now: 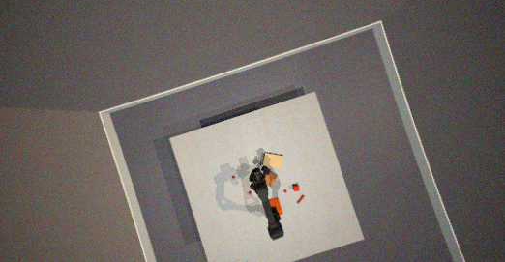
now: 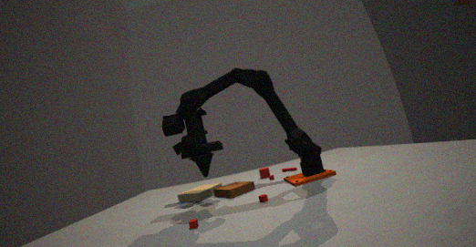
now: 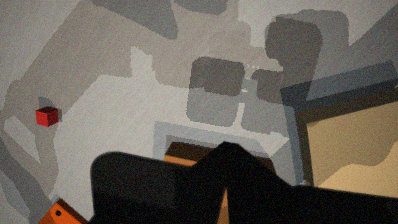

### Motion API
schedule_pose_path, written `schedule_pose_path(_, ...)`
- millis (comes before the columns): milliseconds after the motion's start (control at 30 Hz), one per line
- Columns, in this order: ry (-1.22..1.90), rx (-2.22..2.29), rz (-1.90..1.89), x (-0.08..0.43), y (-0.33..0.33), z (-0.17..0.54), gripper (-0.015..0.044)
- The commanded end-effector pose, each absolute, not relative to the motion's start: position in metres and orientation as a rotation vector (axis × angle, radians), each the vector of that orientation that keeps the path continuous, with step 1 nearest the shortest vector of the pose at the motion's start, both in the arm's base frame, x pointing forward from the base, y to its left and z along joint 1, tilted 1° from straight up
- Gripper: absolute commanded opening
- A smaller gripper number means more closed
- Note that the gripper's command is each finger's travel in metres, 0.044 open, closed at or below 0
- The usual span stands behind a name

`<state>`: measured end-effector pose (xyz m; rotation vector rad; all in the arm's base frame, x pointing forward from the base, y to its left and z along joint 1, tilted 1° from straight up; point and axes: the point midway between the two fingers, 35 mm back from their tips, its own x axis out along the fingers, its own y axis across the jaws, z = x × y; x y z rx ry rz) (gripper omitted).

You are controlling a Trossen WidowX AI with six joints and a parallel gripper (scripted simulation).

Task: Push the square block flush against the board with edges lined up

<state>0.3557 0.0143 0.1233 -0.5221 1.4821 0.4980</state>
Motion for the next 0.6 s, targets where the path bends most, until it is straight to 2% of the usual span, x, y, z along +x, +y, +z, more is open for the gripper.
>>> schedule_pose_path(0,1.467,-0.525,0.490,0.357,0.014,0.154,0.0000)
schedule_pose_path(100,1.466,-0.526,0.488,0.354,0.014,0.173,0.0000)
schedule_pose_path(567,1.466,-0.526,0.488,0.354,0.014,0.173,0.0000)
